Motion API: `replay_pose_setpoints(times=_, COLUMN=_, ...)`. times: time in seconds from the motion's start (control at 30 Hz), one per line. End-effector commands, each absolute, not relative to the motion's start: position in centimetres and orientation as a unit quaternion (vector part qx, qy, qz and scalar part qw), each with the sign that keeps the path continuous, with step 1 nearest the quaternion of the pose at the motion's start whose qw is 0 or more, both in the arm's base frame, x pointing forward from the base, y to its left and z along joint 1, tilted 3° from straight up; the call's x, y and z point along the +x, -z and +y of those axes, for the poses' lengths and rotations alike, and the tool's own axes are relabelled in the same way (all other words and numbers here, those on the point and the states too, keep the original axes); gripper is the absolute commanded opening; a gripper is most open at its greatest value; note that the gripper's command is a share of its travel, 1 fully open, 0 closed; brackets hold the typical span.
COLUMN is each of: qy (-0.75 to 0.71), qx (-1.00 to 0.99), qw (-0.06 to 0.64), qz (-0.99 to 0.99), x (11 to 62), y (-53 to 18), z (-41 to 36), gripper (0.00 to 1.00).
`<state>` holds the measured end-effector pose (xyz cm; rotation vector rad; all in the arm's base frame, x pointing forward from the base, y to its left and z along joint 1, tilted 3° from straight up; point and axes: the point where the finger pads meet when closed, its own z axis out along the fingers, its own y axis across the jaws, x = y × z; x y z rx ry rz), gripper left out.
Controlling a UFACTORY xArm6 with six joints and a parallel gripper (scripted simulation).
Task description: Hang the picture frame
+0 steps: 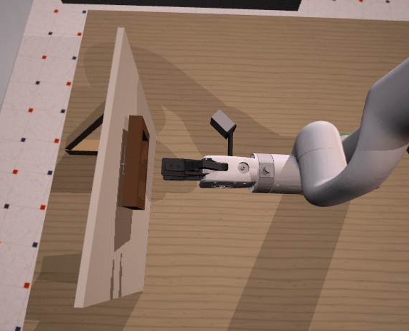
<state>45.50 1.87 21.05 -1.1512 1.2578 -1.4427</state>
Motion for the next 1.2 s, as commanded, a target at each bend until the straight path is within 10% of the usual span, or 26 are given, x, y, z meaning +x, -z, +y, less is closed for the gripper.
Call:
replay_pose_setpoints(times=0.0, qy=0.581, qx=-0.462, qw=0.44, qz=0.506, x=46.1, y=-21.2, z=1.8, gripper=0.5)
replay_pose_setpoints(times=1.17, qy=0.581, qx=-0.462, qw=0.44, qz=0.506, x=51.0, y=-21.5, z=0.9, gripper=0.5)
